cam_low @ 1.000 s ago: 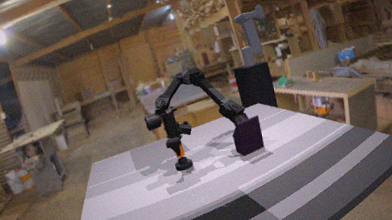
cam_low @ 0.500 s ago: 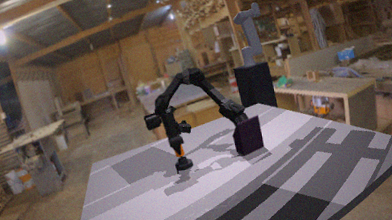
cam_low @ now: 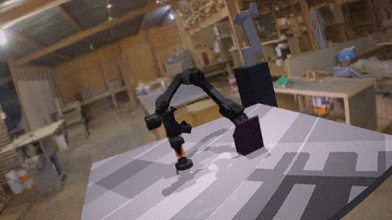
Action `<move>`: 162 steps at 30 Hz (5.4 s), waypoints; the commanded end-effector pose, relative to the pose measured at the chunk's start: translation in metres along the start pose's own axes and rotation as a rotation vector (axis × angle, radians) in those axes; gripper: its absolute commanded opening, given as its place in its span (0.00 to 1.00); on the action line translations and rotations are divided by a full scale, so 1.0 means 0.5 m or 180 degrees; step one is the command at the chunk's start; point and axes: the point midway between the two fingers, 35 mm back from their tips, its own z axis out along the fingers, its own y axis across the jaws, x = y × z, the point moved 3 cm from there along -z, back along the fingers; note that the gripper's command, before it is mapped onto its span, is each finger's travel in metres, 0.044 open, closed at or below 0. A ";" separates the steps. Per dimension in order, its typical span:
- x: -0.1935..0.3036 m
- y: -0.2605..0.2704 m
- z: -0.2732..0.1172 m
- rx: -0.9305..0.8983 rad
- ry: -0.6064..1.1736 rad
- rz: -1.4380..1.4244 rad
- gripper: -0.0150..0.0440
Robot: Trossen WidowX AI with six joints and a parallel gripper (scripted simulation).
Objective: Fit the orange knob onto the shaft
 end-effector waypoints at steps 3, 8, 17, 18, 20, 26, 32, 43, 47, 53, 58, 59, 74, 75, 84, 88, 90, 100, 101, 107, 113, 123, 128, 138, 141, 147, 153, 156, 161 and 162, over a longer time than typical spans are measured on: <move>0.001 0.001 0.001 0.0000 0.0006 -0.0007 0.25; 0.002 0.002 -0.007 0.0000 0.0006 -0.0007 0.25; 0.004 0.002 -0.008 0.0001 0.0006 0.0772 0.25; 0.004 0.002 -0.007 0.0001 0.0006 0.0991 0.25; 0.004 0.002 -0.006 0.0002 0.0006 0.1438 0.25; 0.001 0.002 -0.001 0.0003 0.0006 0.2775 0.25; -0.002 0.003 -0.001 0.0004 0.0005 0.4107 0.25; -0.001 0.006 -0.007 0.0007 0.0004 0.6371 0.25; -0.001 0.006 -0.009 0.0008 0.0003 0.7238 0.25; -0.002 0.004 -0.009 0.0009 0.0001 0.8557 0.25; -0.004 0.002 -0.008 0.0010 -0.0001 0.9664 0.25; -0.005 0.002 -0.007 0.0010 -0.0001 0.9885 0.25; -0.004 -0.002 -0.004 0.0010 -0.0002 1.0660 0.25; -0.004 -0.002 -0.004 0.0010 -0.0002 1.0660 0.25; -0.002 0.003 -0.005 0.0011 -0.0002 1.0661 0.25; -0.004 0.003 -0.005 0.0011 -0.0002 1.0660 0.25; -0.005 0.003 -0.005 0.0011 -0.0002 1.0660 0.25; -0.002 0.000 -0.004 0.0011 -0.0002 1.0660 0.25; -0.002 0.000 -0.004 0.0011 -0.0002 1.0661 0.25; -0.002 0.001 0.000 0.0011 -0.0001 1.0661 0.25; -0.005 0.000 0.000 0.0011 -0.0002 1.0660 0.25; -0.007 0.001 -0.008 0.0010 -0.0002 1.0660 0.25; -0.006 0.001 -0.008 0.0010 -0.0003 1.1060 0.25; -0.002 0.000 -0.001 0.0011 -0.0003 1.1327 0.25; -0.004 0.000 0.000 0.0011 -0.0003 1.1327 0.25; -0.005 0.000 0.000 0.0011 -0.0003 1.1327 0.25; -0.007 0.001 -0.008 0.0010 -0.0004 1.1327 0.25; -0.006 0.001 -0.008 0.0011 -0.0004 1.1499 0.25; -0.003 0.001 -0.006 0.0011 -0.0005 1.1994 0.25; -0.003 0.000 -0.005 0.0011 -0.0005 1.1994 0.25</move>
